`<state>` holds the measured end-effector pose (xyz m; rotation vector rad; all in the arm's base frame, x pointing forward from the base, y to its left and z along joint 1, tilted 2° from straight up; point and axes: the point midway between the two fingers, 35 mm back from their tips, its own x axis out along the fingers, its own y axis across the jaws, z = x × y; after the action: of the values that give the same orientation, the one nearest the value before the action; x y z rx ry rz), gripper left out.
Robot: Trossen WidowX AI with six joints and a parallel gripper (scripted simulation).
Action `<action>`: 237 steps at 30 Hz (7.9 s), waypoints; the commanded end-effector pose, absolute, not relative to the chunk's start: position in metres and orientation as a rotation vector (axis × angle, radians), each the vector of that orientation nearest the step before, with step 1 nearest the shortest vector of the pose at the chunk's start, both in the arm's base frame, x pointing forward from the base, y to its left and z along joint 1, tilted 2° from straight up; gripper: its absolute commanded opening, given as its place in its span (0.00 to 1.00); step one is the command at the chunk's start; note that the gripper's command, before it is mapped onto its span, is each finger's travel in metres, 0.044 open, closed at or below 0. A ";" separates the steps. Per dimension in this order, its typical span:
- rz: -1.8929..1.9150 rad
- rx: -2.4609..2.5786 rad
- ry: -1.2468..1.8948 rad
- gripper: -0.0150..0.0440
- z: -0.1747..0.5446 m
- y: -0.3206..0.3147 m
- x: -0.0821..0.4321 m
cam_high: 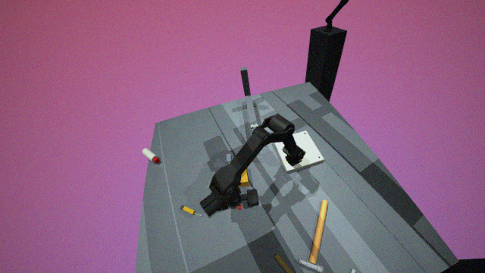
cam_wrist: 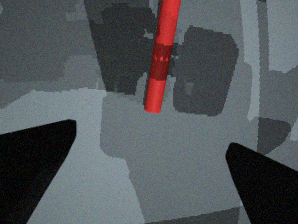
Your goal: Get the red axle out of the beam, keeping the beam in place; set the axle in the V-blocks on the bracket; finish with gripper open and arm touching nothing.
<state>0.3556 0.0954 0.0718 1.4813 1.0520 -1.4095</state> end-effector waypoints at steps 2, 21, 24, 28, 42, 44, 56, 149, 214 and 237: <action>-1.406 1.481 1.055 1.00 0.079 0.080 0.352; -1.407 1.477 1.054 1.00 0.064 0.050 0.343; -1.407 1.477 1.054 1.00 0.059 0.050 0.343; -1.407 1.477 1.054 1.00 0.052 0.050 0.343; -1.407 1.477 1.054 1.00 0.029 0.051 0.343; -1.407 1.476 1.054 1.00 0.026 0.051 0.343; -1.408 1.476 1.054 1.00 0.014 0.051 0.342; -1.423 1.461 1.032 0.25 0.153 -0.131 0.276; -1.438 1.446 1.038 0.48 0.128 -0.221 0.108; -1.437 1.447 1.044 1.00 0.147 -0.220 0.108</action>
<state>0.1087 -0.2206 0.1485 1.4457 1.0413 -1.4370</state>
